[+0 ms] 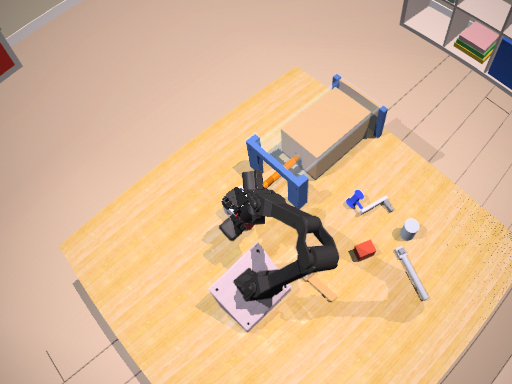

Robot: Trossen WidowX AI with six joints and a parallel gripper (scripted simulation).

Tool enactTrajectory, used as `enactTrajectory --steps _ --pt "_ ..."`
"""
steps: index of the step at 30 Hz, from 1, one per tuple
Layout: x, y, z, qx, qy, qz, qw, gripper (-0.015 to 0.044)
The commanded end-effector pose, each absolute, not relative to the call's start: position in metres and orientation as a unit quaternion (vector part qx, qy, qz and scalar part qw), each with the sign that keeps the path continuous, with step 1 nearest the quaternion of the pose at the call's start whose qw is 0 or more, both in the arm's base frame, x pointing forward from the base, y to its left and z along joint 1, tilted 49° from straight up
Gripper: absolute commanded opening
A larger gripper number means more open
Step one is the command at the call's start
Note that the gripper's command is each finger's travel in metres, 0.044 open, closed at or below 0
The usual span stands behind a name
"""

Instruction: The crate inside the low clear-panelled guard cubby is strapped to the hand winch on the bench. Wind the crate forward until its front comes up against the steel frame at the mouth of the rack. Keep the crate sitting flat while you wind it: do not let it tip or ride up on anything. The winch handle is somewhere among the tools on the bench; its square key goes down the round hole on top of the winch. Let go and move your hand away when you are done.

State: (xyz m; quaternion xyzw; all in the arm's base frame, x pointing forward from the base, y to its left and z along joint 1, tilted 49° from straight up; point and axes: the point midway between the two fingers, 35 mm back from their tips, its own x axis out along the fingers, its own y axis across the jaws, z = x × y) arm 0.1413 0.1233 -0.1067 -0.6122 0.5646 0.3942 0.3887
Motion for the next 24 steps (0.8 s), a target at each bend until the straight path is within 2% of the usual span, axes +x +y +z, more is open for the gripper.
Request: enactTrajectory --steps 1,4,9,24 --pt "0.1415 0.1237 -0.1065 -0.612 0.564 0.394 0.389 0.0125" --pt "0.1415 0.1237 -0.1065 -0.612 0.564 0.394 0.389 0.0046" --pt "0.1415 0.1237 -0.1065 -0.612 0.564 0.394 0.389 0.0" --pt "0.143 0.119 -0.1077 -0.614 0.566 0.394 0.384 0.0"
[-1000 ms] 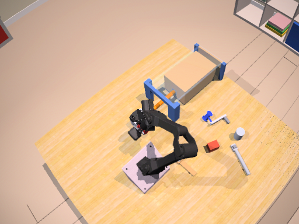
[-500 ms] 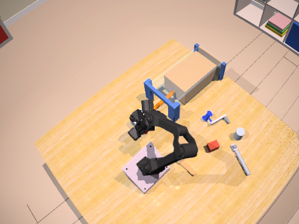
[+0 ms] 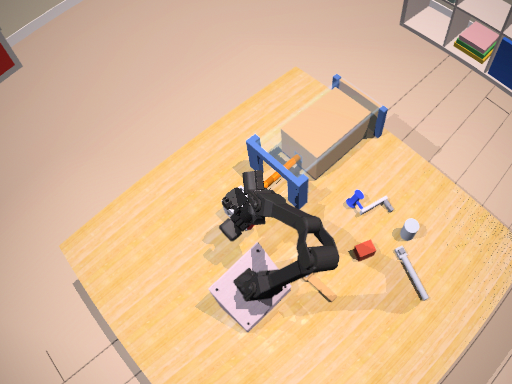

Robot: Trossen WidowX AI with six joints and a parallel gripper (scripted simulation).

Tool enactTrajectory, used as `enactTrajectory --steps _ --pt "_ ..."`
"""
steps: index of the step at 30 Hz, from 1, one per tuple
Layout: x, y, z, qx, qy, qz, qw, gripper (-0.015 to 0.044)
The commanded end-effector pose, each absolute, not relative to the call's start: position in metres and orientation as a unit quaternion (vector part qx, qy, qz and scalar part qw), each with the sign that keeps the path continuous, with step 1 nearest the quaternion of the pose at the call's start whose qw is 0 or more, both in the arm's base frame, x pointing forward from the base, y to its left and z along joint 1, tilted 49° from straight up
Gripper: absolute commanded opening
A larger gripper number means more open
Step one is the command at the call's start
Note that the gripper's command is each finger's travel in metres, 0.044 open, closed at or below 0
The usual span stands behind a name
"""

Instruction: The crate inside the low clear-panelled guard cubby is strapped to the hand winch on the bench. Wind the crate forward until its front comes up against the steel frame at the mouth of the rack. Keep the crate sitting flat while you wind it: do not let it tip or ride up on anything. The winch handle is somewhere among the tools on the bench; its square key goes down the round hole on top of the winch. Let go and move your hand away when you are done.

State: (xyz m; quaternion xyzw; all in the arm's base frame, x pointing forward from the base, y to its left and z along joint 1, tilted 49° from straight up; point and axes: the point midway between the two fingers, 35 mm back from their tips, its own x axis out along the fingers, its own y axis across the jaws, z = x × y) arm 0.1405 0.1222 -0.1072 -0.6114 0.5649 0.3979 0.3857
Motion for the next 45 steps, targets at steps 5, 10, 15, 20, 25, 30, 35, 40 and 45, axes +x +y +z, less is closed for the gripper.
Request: enactTrajectory --steps 5,10,15,20,25,30,35,40,45 --pt "0.146 0.118 -0.106 -0.614 0.566 0.394 0.384 0.0" --pt "0.151 0.117 -0.105 -0.615 0.566 0.394 0.384 0.0" --pt "0.157 0.116 -0.103 -0.615 0.566 0.393 0.384 0.0" --pt "0.164 0.115 -0.101 -0.615 0.566 0.393 0.384 0.0" --pt "0.171 0.114 -0.1 -0.615 0.566 0.393 0.384 0.0" --pt "0.18 0.114 -0.099 -0.615 0.566 0.393 0.384 0.0" --pt "0.187 0.114 -0.098 -0.615 0.566 0.393 0.384 0.0" --pt "0.195 0.114 -0.098 -0.615 0.566 0.392 0.384 0.0" --pt "0.203 0.115 -0.098 -0.615 0.566 0.392 0.384 0.0"
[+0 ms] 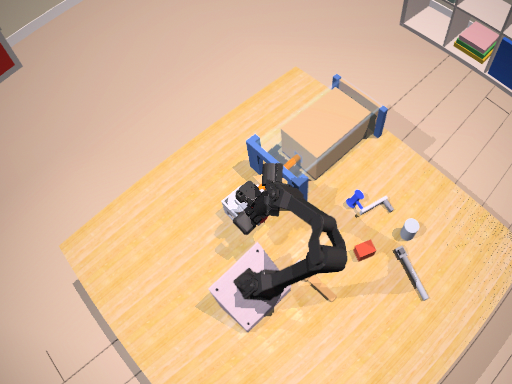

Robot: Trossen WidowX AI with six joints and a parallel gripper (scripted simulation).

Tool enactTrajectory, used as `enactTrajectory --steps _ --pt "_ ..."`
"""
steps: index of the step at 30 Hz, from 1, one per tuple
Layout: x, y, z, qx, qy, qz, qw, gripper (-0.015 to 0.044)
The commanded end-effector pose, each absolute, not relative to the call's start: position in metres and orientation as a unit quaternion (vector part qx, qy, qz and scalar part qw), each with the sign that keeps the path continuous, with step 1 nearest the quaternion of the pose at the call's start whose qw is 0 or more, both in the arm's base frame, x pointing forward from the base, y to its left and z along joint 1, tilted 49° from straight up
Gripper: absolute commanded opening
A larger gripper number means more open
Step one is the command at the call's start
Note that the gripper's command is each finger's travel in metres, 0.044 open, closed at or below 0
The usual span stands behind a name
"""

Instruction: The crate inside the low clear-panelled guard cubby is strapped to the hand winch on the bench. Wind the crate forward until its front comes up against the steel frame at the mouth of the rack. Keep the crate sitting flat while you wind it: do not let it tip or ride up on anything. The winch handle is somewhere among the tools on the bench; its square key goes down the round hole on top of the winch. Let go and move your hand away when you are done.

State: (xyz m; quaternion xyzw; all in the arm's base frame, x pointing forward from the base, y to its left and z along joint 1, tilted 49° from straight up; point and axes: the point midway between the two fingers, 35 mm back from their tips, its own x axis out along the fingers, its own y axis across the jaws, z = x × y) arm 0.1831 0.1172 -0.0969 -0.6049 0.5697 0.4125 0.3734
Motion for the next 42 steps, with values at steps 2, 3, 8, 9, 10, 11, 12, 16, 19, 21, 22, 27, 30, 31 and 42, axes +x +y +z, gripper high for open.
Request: enactTrajectory --steps 2,3,8,9,10,11,12,16,19,21,22,27,30,31,42 --pt "0.206 0.116 -0.098 -0.615 0.566 0.392 0.384 0.0" --pt "0.208 0.116 -0.099 -0.615 0.566 0.392 0.384 0.0" --pt "0.215 0.118 -0.1 -0.615 0.565 0.392 0.384 0.0" --pt "0.217 0.118 -0.1 -0.615 0.565 0.392 0.384 0.0" --pt "0.218 0.118 -0.1 -0.616 0.565 0.392 0.384 0.0" --pt "0.22 0.119 -0.1 -0.616 0.565 0.392 0.384 0.0" --pt "0.221 0.119 -0.101 -0.616 0.565 0.392 0.384 0.0" --pt "0.227 0.121 -0.102 -0.616 0.565 0.392 0.385 0.0" --pt "0.231 0.122 -0.103 -0.616 0.565 0.392 0.385 0.0" --pt "0.234 0.124 -0.104 -0.616 0.565 0.392 0.385 0.0" --pt "0.235 0.124 -0.104 -0.616 0.565 0.392 0.385 0.0" --pt "0.242 0.127 -0.107 -0.616 0.565 0.392 0.385 0.0" --pt "0.246 0.129 -0.109 -0.616 0.565 0.392 0.385 0.0" --pt "0.247 0.13 -0.11 -0.616 0.565 0.392 0.385 0.0" --pt "0.26 0.138 -0.117 -0.616 0.565 0.392 0.386 0.0"
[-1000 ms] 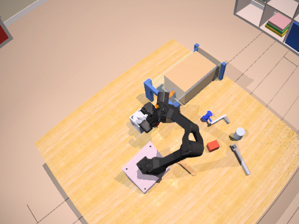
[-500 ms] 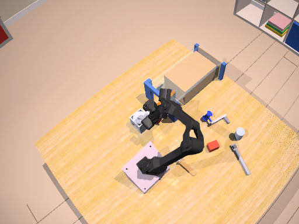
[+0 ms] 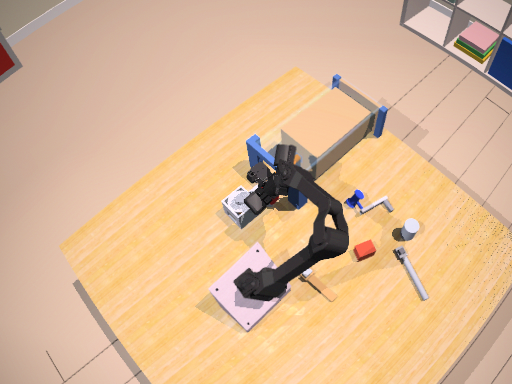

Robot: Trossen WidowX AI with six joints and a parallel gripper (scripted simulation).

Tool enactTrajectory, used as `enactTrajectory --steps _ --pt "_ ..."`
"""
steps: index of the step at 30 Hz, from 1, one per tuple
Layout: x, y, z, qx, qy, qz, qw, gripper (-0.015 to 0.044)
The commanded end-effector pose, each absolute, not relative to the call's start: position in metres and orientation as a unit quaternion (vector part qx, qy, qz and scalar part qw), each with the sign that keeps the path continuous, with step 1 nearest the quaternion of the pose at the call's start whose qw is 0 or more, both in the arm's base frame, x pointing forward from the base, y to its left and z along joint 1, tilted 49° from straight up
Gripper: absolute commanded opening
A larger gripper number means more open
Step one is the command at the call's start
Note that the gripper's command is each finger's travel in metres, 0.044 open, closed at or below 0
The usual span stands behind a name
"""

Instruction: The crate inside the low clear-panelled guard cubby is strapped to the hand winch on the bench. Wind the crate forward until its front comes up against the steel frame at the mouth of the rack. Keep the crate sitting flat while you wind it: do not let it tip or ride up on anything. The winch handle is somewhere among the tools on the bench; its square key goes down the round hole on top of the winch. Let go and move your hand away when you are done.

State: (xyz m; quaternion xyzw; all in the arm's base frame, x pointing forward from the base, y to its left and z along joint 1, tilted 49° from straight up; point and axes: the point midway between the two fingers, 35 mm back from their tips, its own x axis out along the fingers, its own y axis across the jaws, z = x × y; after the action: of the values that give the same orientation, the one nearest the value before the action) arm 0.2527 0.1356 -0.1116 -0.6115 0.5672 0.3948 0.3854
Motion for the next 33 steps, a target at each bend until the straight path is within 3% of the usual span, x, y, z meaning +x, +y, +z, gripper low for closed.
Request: enactTrajectory --steps 1,33 --pt "0.261 0.139 -0.118 -0.616 0.565 0.392 0.386 0.0" --pt "0.285 0.169 -0.148 -0.616 0.564 0.392 0.387 0.0"
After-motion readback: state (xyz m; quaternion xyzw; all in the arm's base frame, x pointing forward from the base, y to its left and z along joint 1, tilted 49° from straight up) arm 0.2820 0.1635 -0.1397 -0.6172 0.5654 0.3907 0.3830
